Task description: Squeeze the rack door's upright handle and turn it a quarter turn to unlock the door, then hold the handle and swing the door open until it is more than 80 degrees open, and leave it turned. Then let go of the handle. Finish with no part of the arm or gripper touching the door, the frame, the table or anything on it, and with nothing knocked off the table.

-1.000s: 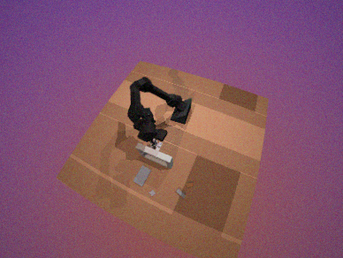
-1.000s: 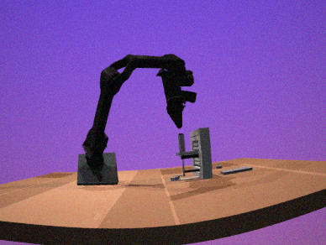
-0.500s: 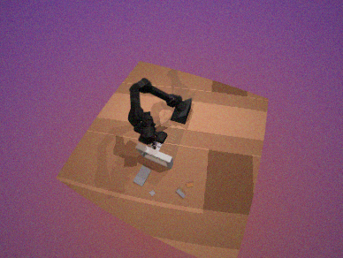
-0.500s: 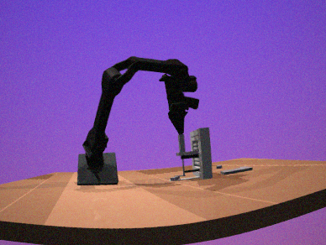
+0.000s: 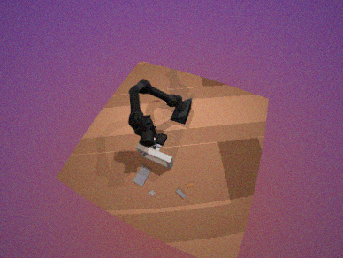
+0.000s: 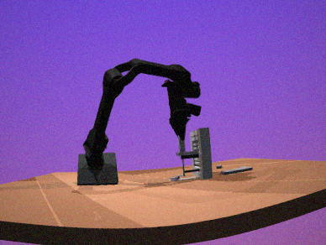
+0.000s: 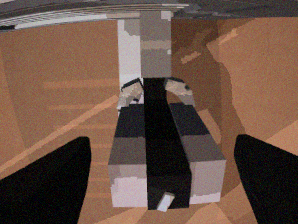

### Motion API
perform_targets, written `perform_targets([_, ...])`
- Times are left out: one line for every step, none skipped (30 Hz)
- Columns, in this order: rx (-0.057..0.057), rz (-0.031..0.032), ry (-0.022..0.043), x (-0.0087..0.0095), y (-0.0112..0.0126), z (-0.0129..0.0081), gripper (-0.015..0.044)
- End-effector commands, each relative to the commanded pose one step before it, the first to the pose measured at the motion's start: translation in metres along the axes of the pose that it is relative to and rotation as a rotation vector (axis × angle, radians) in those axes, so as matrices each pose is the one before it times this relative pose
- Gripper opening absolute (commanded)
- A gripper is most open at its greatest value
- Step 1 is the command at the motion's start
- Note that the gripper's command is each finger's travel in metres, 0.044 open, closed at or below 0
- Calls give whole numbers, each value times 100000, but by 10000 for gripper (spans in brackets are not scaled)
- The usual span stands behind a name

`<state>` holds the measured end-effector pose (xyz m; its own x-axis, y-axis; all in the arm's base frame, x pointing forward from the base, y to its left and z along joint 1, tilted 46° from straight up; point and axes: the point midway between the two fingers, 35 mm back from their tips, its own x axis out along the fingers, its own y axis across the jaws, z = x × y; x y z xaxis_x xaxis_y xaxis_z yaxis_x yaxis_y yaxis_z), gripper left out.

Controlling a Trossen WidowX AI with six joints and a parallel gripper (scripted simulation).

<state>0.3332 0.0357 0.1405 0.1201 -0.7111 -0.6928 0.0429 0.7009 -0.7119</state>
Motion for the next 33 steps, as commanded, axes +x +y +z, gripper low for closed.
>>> perform_targets([-1064, 286, 2090, 947, 89, -175, 299])
perform_targets([-114, 25, 240, 158, -5, -5, 299])
perform_targets([-114, 26, 240, 158, -5, -5, 299])
perform_targets([-114, 27, 239, 158, -6, -5, 299])
perform_targets([-113, 27, 239, 158, -6, -6, 299])
perform_targets([-113, 28, 239, 159, -6, -6, 299])
perform_targets([-113, 29, 239, 159, -6, -7, 299])
perform_targets([-113, 30, 238, 158, -6, -7, 299])
perform_targets([-91, 24, 191, 127, -5, -6, 299])
perform_targets([-54, 15, 114, 76, -3, -4, 299])
perform_targets([-18, 5, 38, 25, -1, -1, 299])
perform_targets([0, 0, 0, 0, 0, 0, 272])
perform_targets([0, 0, 0, 0, 0, 0, 246])
perform_targets([0, 0, 0, 0, 0, 0, 220])
perform_targets([0, 0, 0, 0, 0, 0, 194])
perform_targets([0, 0, 0, 0, 0, 0, 167])
perform_targets([0, 0, 0, 0, 0, 0, 141])
perform_targets([0, 0, 0, 0, 0, 0, 115])
perform_targets([0, 0, 0, 0, 0, 0, 108])
perform_targets([0, 0, 0, 0, 0, 0, 102])
perform_targets([0, 0, 0, 0, 0, 0, 95])
perform_targets([0, 0, 0, 0, 0, 0, 88])
perform_targets([0, 0, 0, 0, 0, 0, 82])
perform_targets([0, 0, 0, 0, 0, 0, 75])
perform_targets([0, 0, 0, 0, 0, 0, 68])
perform_targets([0, 0, 0, 0, 0, 0, 62])
perform_targets([0, 0, 0, 0, 0, 0, 55])
perform_targets([0, 0, 0, 0, 0, 0, 48])
perform_targets([0, 0, 0, 0, 0, 0, 42])
perform_targets([0, 0, 0, 0, 0, 0, 35])
perform_targets([0, 0, 0, 0, 0, 0, 28])
perform_targets([0, 0, 0, 0, 0, 0, 27])
perform_targets([0, 0, 0, 0, 0, 0, 27])
